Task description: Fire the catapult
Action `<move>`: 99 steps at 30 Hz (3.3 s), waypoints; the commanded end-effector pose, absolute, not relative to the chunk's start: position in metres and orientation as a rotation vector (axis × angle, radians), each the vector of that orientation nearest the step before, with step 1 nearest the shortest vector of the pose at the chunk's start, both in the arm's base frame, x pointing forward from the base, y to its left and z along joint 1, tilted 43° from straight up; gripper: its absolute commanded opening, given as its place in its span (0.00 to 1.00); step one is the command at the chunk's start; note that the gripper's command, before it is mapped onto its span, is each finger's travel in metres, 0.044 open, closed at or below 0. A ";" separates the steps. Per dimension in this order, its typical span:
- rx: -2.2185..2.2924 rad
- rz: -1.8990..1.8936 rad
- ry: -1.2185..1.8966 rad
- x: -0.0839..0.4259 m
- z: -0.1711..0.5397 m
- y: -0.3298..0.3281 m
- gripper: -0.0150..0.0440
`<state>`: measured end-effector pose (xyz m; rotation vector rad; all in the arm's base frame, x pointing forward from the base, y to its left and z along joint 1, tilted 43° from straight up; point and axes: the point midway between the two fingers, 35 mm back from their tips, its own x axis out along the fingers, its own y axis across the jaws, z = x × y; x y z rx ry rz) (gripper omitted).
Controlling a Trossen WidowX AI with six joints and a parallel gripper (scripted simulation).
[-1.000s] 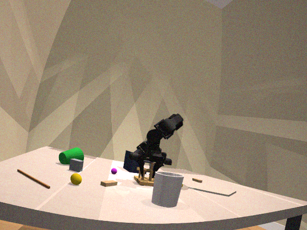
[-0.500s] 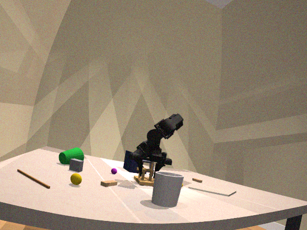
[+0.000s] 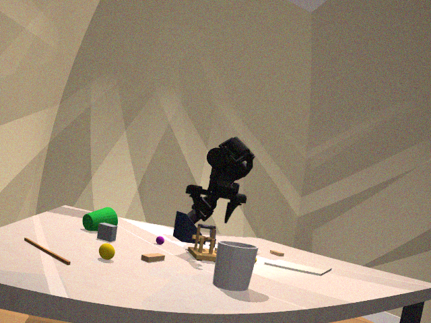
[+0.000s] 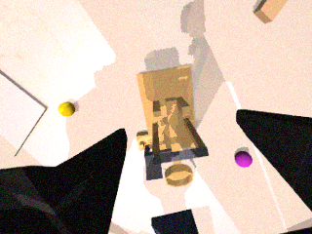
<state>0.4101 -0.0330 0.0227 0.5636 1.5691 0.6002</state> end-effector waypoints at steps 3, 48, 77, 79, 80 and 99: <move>0.565 0.607 1.580 0.407 0.025 -0.034 1.00; 0.567 0.611 1.578 0.398 -0.044 0.030 1.00; 0.558 0.611 1.579 0.403 -0.008 -0.003 0.25; 0.558 0.611 1.579 0.403 -0.008 -0.003 0.25; 0.558 0.611 1.579 0.403 -0.008 -0.003 0.25; 0.565 0.608 1.579 0.401 -0.028 0.014 0.25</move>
